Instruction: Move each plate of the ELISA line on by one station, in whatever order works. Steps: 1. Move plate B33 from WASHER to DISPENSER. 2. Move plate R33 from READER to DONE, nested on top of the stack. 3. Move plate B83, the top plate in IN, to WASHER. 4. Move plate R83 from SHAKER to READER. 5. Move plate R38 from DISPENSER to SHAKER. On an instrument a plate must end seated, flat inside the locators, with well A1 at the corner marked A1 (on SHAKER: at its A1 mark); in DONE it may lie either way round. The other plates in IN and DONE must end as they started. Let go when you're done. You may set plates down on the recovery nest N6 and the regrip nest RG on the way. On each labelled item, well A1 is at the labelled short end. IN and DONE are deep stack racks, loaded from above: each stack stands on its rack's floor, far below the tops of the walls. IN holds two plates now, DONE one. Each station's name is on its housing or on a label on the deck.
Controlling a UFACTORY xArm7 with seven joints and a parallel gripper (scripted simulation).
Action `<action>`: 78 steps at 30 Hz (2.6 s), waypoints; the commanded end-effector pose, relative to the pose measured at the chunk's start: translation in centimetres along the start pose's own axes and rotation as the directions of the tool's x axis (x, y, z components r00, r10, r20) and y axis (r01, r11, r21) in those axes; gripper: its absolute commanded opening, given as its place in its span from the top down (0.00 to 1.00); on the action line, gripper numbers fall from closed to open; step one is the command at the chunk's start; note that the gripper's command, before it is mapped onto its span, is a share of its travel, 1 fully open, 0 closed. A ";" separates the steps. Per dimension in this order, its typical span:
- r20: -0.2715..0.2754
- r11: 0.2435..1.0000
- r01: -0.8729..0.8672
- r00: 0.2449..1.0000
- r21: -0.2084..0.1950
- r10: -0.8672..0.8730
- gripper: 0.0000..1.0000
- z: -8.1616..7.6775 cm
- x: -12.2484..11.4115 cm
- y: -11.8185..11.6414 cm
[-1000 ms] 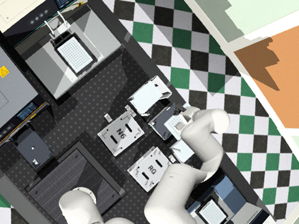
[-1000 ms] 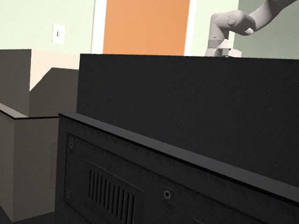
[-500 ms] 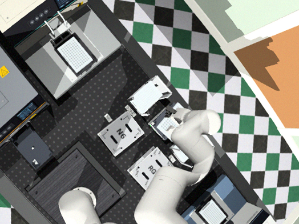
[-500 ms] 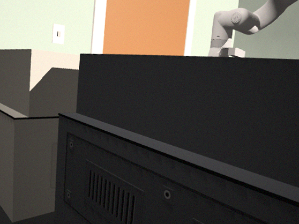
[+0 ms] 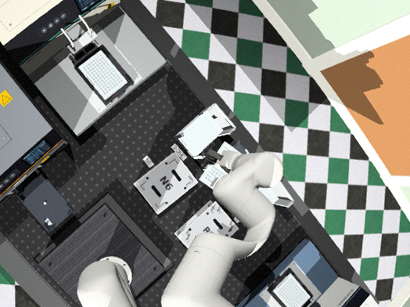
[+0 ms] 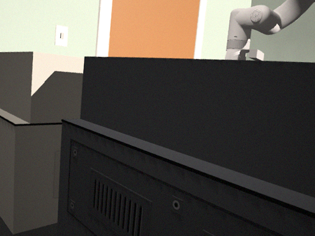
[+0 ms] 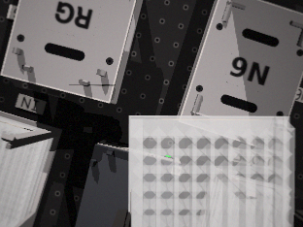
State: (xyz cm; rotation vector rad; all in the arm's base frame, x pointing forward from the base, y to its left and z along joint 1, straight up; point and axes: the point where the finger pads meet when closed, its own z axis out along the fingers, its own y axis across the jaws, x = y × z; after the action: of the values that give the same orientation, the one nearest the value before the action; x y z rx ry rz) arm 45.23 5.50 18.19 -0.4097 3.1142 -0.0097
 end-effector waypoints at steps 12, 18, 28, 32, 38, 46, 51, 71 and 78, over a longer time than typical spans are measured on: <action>0.006 0.996 0.091 0.996 0.001 -0.091 1.00 -0.2 2.6 3.1; 0.006 0.991 0.137 0.991 0.001 -0.137 1.00 -0.2 3.5 4.1; 0.006 0.972 0.233 0.972 0.001 -0.233 1.00 -0.2 5.7 6.6; 0.005 0.970 0.245 0.970 0.001 -0.245 1.00 -0.2 6.6 7.6; 0.005 0.957 0.290 0.957 0.001 -0.290 1.00 -0.2 7.4 8.6; 0.005 0.926 0.378 0.926 0.001 -0.378 1.00 -0.2 9.2 10.6; 0.005 0.924 0.382 0.924 0.001 -0.382 1.00 -0.2 9.8 11.4; 0.005 0.854 0.521 0.854 0.001 -0.521 1.00 -0.2 13.8 15.9; 0.005 0.815 0.579 0.815 0.001 -0.579 1.00 -0.1 15.3 17.7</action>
State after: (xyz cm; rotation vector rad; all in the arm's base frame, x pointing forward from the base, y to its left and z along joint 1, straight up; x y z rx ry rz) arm 26.28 18.20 18.07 -1.3064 2.8574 -0.0090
